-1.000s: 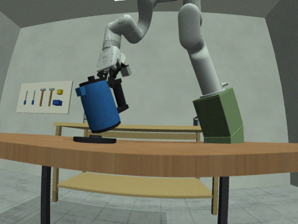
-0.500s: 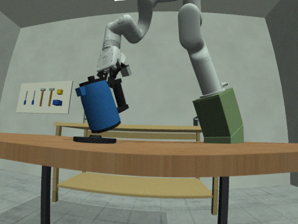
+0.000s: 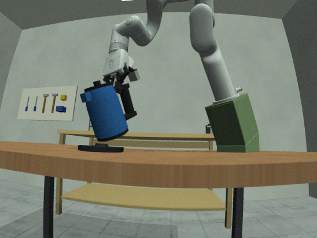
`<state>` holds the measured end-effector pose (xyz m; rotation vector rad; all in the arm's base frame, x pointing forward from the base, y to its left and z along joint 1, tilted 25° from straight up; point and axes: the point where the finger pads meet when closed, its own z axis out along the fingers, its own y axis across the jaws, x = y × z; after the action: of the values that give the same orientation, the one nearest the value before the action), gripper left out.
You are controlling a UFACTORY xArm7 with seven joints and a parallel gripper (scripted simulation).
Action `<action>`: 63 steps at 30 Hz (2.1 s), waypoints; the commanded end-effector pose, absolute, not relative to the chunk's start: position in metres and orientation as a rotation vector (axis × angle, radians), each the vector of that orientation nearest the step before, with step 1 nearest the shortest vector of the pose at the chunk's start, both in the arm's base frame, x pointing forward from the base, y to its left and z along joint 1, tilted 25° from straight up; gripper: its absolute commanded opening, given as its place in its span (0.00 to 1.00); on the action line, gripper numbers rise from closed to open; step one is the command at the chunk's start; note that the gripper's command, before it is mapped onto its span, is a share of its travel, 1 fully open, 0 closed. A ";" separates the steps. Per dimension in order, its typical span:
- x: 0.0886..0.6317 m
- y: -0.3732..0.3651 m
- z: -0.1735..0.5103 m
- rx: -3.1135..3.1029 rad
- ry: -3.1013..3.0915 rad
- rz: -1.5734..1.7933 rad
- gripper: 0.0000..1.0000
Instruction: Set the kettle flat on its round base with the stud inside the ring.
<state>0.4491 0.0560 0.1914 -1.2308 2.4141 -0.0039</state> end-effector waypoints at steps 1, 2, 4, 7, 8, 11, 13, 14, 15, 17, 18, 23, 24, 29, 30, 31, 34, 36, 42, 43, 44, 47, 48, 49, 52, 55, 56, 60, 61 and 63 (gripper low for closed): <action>0.451 0.056 0.193 -1.229 2.412 -0.007 0.00; 0.451 0.057 0.194 -1.229 2.412 -0.007 0.00; 0.452 0.059 0.194 -1.229 2.412 -0.007 0.00; 0.454 0.061 0.195 -1.229 2.412 -0.007 0.00; 0.454 0.062 0.196 -1.229 2.412 -0.007 0.00; 0.454 0.062 0.196 -1.229 2.412 -0.007 0.00; 0.454 0.062 0.196 -1.229 2.412 -0.007 0.00; 0.454 0.062 0.196 -1.229 2.412 -0.007 0.00; 0.454 0.062 0.196 -1.229 2.412 -0.007 0.00; 0.454 0.062 0.196 -1.229 2.412 -0.007 0.00; 0.454 0.062 0.196 -1.229 2.412 -0.007 0.00; 0.454 0.062 0.196 -1.229 2.412 -0.007 0.00; 0.454 0.062 0.196 -1.229 2.412 -0.007 0.00; 0.454 0.062 0.196 -1.229 2.412 -0.007 0.00; 0.454 0.062 0.196 -1.229 2.412 -0.007 0.00; 0.454 0.062 0.196 -1.229 2.412 -0.007 0.00; 0.454 0.062 0.196 -1.229 2.412 -0.007 0.00; 0.454 0.062 0.196 -1.229 2.412 -0.007 0.00; 0.454 0.062 0.196 -1.229 2.412 -0.007 0.00; 0.454 0.062 0.196 -1.229 2.412 -0.007 0.00; 0.454 0.062 0.196 -1.229 2.412 -0.007 0.00; 0.454 0.062 0.195 -1.229 2.412 -0.007 0.00; 0.454 0.062 0.195 -1.229 2.412 -0.007 0.00; 0.454 0.062 0.195 -1.229 2.412 -0.007 0.00; 0.455 0.062 0.194 -1.229 2.412 -0.007 0.00; 0.455 0.062 0.193 -1.229 2.412 -0.007 0.00; 0.455 0.062 0.192 -1.229 2.412 -0.007 0.00; 0.455 0.062 0.192 -1.229 2.412 -0.007 0.00; 0.455 0.062 0.192 -1.229 2.412 -0.007 0.00; 0.455 0.062 0.192 -1.229 2.412 -0.007 0.00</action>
<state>0.4543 0.0628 0.1908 -1.2308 2.4141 -0.0039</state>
